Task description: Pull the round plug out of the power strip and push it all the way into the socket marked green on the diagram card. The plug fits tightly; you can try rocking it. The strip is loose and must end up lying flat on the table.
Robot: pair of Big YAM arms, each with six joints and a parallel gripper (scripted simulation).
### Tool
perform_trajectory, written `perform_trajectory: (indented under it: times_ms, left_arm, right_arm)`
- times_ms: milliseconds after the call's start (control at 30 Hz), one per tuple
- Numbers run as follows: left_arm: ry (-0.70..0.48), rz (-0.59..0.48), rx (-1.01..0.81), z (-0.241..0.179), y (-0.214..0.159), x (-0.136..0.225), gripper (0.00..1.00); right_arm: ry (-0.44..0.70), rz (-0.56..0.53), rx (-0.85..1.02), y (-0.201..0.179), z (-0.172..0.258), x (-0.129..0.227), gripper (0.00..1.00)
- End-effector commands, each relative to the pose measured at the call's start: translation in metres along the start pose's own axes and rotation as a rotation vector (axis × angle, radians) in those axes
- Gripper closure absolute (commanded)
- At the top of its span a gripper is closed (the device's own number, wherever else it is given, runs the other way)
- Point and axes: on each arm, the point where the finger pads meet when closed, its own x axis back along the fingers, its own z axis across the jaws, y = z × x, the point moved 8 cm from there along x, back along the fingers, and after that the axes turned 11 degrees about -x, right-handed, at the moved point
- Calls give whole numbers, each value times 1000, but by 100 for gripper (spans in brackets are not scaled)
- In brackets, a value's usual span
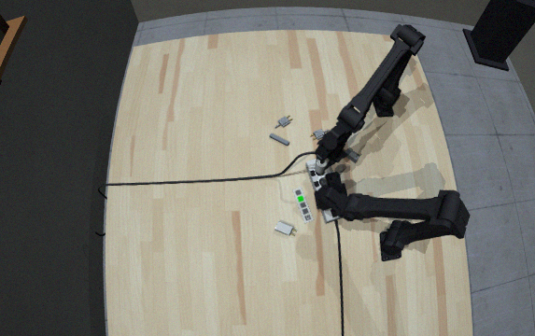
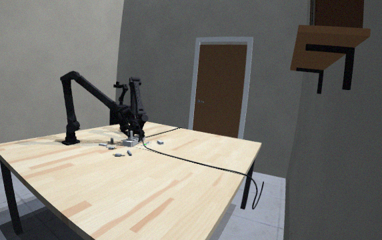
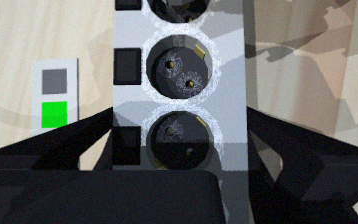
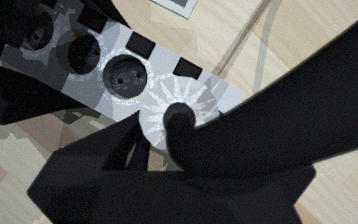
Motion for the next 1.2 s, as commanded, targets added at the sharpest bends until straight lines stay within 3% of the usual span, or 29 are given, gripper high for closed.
perform_trajectory:
  times_ms: [0,300,700,867,1000,1167]
  left_arm:
    - [-9,21,24,-2,-5,-3,27]
    - [-22,37,34,-7,-11,-5,27]
    - [-20,33,32,-6,-10,-5,27]
    - [-13,25,27,-4,-7,-4,27]
    - [-4,11,27,0,-2,-3,27]
    - [-26,34,43,-8,-10,-6,27]
  right_arm:
    - [-5,-148,43,37,19,27,68]
    - [108,-85,-31,53,4,40,68]
    - [-24,-141,53,42,21,46,68]
    - [28,-93,17,45,14,47,68]
    - [18,1,14,26,-1,26,68]
    - [18,1,14,26,-1,26,68]
